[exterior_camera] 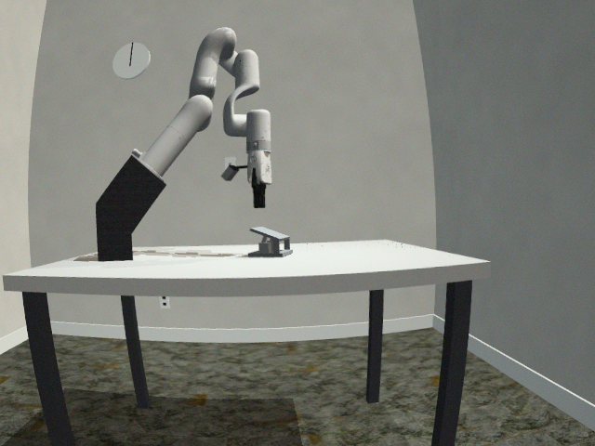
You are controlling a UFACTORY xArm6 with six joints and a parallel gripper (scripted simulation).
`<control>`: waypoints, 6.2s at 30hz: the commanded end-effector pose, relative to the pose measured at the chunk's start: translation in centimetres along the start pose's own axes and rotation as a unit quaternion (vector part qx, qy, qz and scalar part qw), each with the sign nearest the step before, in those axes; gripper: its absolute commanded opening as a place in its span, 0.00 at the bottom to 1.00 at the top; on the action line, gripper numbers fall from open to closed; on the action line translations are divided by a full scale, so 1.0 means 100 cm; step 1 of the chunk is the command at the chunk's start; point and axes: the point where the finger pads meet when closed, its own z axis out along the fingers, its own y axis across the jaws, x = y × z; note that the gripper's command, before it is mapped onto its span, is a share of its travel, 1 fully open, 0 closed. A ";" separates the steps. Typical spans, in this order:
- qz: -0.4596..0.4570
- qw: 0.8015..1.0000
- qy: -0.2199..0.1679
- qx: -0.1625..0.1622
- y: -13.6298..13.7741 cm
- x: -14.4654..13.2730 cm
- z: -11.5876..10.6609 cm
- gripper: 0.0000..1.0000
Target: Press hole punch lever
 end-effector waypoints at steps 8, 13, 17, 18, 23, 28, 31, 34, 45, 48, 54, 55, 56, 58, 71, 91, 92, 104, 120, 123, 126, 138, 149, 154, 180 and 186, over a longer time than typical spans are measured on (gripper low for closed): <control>0.000 1.000 -0.001 0.000 0.000 -0.001 0.009 0.00; 0.000 1.000 -0.001 0.000 0.000 -0.001 0.016 0.00; 0.000 1.000 -0.001 0.000 0.000 -0.001 0.022 0.00; 0.000 1.000 -0.001 0.000 0.000 -0.001 0.024 0.00; 0.000 1.000 -0.001 0.000 0.000 -0.001 0.029 0.00; 0.000 1.000 -0.001 0.000 0.000 -0.001 0.038 0.00; 0.000 1.000 -0.001 0.000 0.000 -0.001 0.043 0.00; 0.000 1.000 -0.001 0.000 0.000 -0.001 0.048 0.00; 0.000 1.000 -0.001 0.000 0.000 -0.001 0.055 0.00; 0.000 1.000 -0.001 0.000 0.000 -0.001 0.055 0.00; 0.000 1.000 -0.001 0.000 0.000 -0.001 0.055 0.00; 0.000 1.000 -0.001 0.000 0.000 -0.001 0.055 0.00; 0.000 1.000 -0.001 0.000 0.000 -0.001 0.055 0.00; 0.000 1.000 -0.001 0.000 0.000 -0.001 0.055 0.00; 0.000 1.000 -0.001 0.000 0.000 -0.001 0.063 0.00; 0.000 1.000 -0.001 0.000 0.000 -0.001 0.065 0.00; 0.000 1.000 -0.001 0.000 0.000 -0.001 0.066 0.00; 0.000 1.000 -0.001 0.000 0.000 -0.001 0.075 0.00; 0.000 1.000 -0.001 0.000 0.000 -0.001 0.077 0.00; 0.000 1.000 -0.001 0.000 0.000 -0.001 0.079 0.00; 0.000 1.000 -0.001 0.000 0.000 -0.001 0.082 0.00; 0.000 1.000 -0.001 0.000 0.000 -0.001 0.085 0.00; 0.000 1.000 -0.001 0.000 0.000 -0.001 0.089 0.00; 0.000 1.000 -0.001 0.000 0.000 -0.001 0.089 0.00; 0.000 1.000 -0.001 0.000 0.000 -0.001 0.089 0.00; 0.000 1.000 -0.001 0.000 0.000 -0.001 0.089 0.00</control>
